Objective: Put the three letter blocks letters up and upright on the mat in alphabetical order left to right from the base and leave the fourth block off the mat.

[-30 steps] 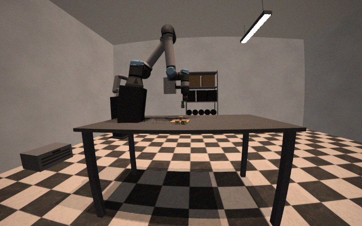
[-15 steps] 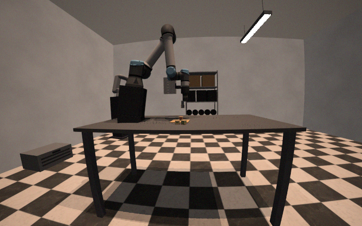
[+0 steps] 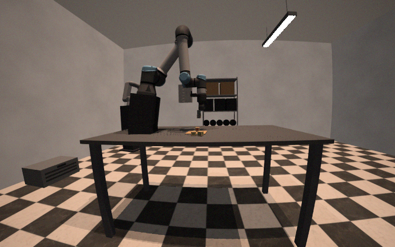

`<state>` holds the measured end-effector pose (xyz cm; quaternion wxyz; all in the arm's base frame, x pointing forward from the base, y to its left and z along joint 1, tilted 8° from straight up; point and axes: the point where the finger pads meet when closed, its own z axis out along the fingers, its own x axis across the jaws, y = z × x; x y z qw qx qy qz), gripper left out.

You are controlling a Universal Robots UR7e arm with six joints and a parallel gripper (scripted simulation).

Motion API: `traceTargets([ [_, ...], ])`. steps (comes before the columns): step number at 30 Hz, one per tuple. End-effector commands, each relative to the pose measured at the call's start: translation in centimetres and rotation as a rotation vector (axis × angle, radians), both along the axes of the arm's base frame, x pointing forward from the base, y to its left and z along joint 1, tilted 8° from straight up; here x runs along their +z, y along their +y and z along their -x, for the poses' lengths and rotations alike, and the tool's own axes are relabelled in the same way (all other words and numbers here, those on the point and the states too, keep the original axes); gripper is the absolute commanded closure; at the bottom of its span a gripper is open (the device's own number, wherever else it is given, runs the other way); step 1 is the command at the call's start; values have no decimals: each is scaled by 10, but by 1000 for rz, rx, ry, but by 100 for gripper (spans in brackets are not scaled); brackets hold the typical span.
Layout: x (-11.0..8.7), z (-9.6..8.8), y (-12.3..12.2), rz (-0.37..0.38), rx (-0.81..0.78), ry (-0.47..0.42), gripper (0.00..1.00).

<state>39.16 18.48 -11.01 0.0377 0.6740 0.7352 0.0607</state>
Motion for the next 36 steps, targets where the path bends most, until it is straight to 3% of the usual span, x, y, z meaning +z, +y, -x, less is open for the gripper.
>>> traceTargets([
  [1,1,-1,-11,-20,-138,5,43],
  [36,1,-10,-76,-126,-900,36,43],
])
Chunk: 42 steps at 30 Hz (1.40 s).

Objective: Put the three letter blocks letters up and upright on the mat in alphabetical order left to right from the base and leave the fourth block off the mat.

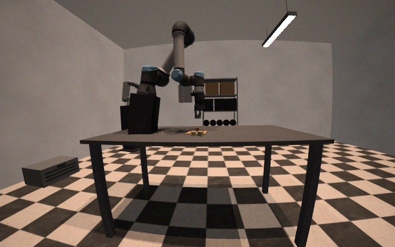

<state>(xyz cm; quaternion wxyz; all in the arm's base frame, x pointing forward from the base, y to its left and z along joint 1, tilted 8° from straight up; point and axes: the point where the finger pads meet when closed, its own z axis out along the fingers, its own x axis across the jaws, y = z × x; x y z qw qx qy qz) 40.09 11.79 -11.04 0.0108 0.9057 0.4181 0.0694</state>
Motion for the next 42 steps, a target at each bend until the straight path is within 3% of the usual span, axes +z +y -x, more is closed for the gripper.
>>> traceTargets([
  [1,1,-1,-11,-20,-138,3,43],
  [28,2,-4,-60,-99,-698,23,43],
  [42,3,-5,-63,-103,-728,22,43],
])
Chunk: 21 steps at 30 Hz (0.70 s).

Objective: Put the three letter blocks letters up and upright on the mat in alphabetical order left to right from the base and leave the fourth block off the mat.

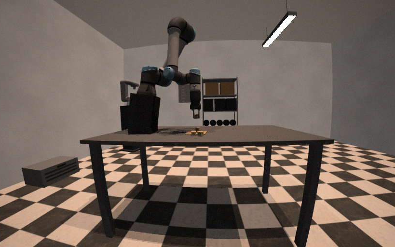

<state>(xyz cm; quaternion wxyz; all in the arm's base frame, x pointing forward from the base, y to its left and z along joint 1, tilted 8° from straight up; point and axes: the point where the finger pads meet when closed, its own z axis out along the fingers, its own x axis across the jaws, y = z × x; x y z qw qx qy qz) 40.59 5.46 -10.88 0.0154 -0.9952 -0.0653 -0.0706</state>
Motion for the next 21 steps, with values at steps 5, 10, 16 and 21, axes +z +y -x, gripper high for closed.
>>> traceTargets([
  [5,1,0,0,0,-1,-3,43],
  [10,-1,-1,0,-1,-1,-2,43],
  [16,-6,-3,1,0,-1,-4,43],
  [21,-17,-5,1,0,0,-4,43],
])
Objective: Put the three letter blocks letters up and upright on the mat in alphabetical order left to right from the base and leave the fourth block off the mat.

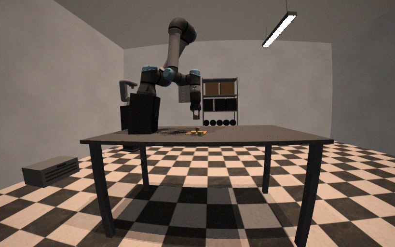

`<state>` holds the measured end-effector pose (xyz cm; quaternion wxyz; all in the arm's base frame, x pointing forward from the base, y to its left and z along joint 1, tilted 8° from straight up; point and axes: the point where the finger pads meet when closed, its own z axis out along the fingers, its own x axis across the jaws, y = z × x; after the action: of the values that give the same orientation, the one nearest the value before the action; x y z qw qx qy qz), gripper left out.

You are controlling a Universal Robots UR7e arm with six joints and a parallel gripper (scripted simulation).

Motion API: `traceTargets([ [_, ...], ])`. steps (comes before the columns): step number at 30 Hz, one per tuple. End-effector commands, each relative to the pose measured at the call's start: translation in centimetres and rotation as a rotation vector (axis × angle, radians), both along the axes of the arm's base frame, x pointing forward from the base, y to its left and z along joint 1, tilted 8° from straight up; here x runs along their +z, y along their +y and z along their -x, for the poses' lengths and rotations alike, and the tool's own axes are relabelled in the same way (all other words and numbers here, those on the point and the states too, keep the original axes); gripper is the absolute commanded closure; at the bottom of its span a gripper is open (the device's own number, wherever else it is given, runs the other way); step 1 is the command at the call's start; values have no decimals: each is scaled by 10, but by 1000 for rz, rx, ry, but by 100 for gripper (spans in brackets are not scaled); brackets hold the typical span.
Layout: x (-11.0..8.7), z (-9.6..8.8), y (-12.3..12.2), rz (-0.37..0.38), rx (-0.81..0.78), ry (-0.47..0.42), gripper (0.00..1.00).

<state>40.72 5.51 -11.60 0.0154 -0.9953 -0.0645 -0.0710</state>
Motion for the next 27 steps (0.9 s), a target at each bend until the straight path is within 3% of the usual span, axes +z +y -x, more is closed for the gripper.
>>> traceTargets([
  [1,-13,-4,1,0,1,-3,43],
  [20,-73,-12,4,1,1,-3,43],
  [27,-83,-14,4,1,0,-3,43],
])
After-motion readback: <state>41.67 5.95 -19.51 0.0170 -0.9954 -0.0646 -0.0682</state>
